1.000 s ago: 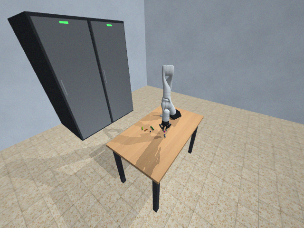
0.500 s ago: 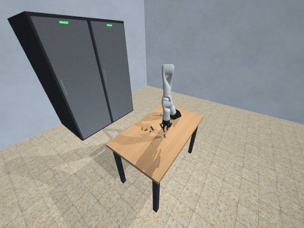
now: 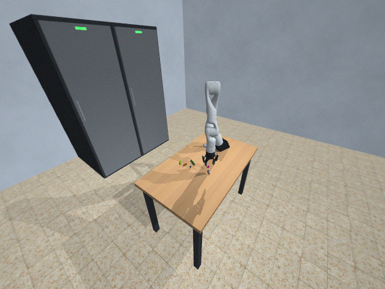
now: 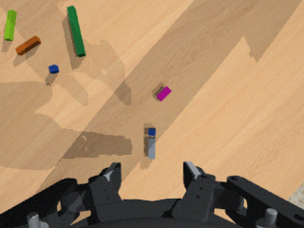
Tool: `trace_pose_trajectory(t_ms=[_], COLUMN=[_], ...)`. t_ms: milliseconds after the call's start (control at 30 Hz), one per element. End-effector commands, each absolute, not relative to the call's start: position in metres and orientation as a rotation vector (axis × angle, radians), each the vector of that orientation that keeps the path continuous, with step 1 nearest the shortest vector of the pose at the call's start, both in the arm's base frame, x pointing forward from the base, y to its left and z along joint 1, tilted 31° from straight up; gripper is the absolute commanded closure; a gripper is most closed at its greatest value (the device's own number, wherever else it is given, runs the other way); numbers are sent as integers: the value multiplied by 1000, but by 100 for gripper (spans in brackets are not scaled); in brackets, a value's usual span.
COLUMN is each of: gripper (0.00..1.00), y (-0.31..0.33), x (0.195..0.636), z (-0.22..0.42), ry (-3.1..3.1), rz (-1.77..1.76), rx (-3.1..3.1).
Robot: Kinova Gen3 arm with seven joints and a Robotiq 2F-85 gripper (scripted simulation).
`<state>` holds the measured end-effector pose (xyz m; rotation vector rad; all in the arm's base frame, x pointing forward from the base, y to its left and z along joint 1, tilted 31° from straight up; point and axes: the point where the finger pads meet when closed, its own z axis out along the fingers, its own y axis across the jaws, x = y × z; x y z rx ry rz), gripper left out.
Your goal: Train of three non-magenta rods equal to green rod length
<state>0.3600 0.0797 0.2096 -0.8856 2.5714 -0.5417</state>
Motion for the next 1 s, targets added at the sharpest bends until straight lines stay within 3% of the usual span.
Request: trace_pose_trajectory(t_ms=[0, 967], gripper=[0, 0], y=[80, 58], x=[360, 363], z=[211, 221], ry=[2574, 2504], rz=[-538, -594], rx=[-878, -1125])
